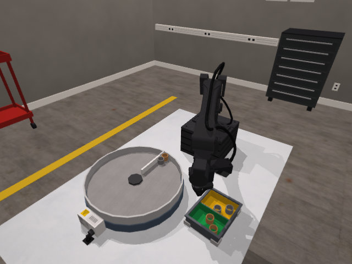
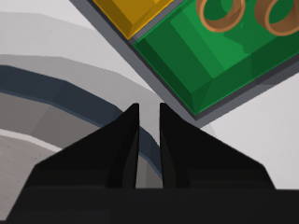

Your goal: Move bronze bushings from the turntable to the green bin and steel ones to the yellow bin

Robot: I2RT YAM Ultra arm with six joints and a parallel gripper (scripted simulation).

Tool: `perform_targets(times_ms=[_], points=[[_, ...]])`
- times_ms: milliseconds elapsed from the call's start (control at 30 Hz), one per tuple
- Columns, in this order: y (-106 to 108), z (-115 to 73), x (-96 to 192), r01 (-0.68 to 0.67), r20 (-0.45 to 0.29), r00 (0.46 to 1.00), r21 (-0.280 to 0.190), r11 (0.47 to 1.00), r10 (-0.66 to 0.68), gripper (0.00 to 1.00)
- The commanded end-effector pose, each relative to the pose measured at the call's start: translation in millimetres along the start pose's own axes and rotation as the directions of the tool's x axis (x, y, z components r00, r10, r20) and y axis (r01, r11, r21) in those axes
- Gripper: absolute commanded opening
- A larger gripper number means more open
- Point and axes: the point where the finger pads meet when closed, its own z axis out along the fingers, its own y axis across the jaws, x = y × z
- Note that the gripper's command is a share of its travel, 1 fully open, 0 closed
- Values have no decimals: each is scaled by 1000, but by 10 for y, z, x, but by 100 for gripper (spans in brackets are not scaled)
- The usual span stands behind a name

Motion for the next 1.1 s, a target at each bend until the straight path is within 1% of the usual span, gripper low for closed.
perform_targets(times_ms=[0, 167, 267, 333, 533, 700, 833, 900, 1067], points=[[97, -127, 140, -56, -20, 998, 54, 997, 57, 12], [410, -108, 258, -124, -16, 992, 55, 991, 125, 12], [633, -97, 353, -173, -13, 985, 55, 983, 174, 12], [633, -97, 353, -173, -13, 985, 55, 983, 174, 12], [1138, -73, 558, -270, -8, 963, 55, 961, 271, 12], [1573, -53, 737, -364, -3, 931, 56, 930, 365, 12], [1870, -41, 858, -426, 0, 904, 56, 903, 427, 12], [1870, -41, 858, -426, 0, 904, 56, 903, 427, 12], [2162, -29, 974, -485, 3, 874, 56, 873, 486, 12]])
